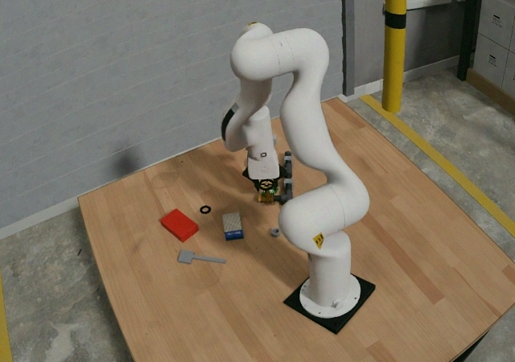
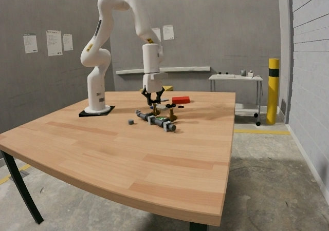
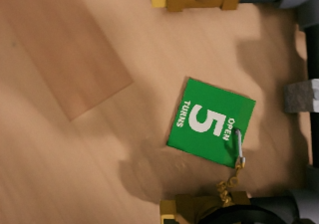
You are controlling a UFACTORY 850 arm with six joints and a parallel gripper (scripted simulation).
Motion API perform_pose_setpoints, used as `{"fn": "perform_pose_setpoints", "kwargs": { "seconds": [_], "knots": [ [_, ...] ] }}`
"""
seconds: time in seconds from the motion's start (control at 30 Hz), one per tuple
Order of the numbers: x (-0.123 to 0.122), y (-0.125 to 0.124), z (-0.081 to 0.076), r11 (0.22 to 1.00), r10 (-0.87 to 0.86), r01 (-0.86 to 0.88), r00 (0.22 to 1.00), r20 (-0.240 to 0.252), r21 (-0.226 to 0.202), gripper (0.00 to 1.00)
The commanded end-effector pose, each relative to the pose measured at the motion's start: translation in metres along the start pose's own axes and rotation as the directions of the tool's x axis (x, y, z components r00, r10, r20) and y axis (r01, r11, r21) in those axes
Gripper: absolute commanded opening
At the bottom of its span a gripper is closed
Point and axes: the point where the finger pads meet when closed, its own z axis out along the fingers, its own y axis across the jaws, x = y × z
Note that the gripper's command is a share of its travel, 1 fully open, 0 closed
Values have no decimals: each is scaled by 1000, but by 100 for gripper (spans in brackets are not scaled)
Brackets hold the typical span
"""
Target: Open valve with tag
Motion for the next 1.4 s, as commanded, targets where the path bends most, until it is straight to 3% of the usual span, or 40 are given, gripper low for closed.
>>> {"fn": "perform_pose_setpoints", "kwargs": {
  "seconds": [0.0, 0.07, 0.1, 0.23, 0.57, 0.63, 0.67, 0.93, 1.13, 1.2, 1.23, 1.37],
  "knots": [
    [1, 0, -1, 961, -273, 273, 962, 7, 39, 0],
    [1, 0, -1, 961, -273, 273, 962, 7, 39, 0],
    [1, 0, -1, 910, -412, 411, 911, 4, 49, 0],
    [1, 0, -1, 829, -559, 559, 829, -9, 32, 0],
    [1, 0, -1, 446, -895, 895, 445, -24, -1, 0],
    [1, 0, -1, 446, -895, 895, 445, -24, -1, 0],
    [1, 0, -1, 310, -950, 951, 310, -28, 3, 0],
    [1, 0, -1, -53, -998, 998, -54, -30, -14, 0],
    [1, 0, -1, -331, -943, 944, -330, -45, 0, 0],
    [1, 0, -1, -331, -943, 944, -330, -45, 0, 0],
    [1, 0, -1, -374, -926, 927, -373, -53, 7, 0],
    [1, 0, -1, -421, -906, 907, -421, -54, 5, 0]
  ]
}}
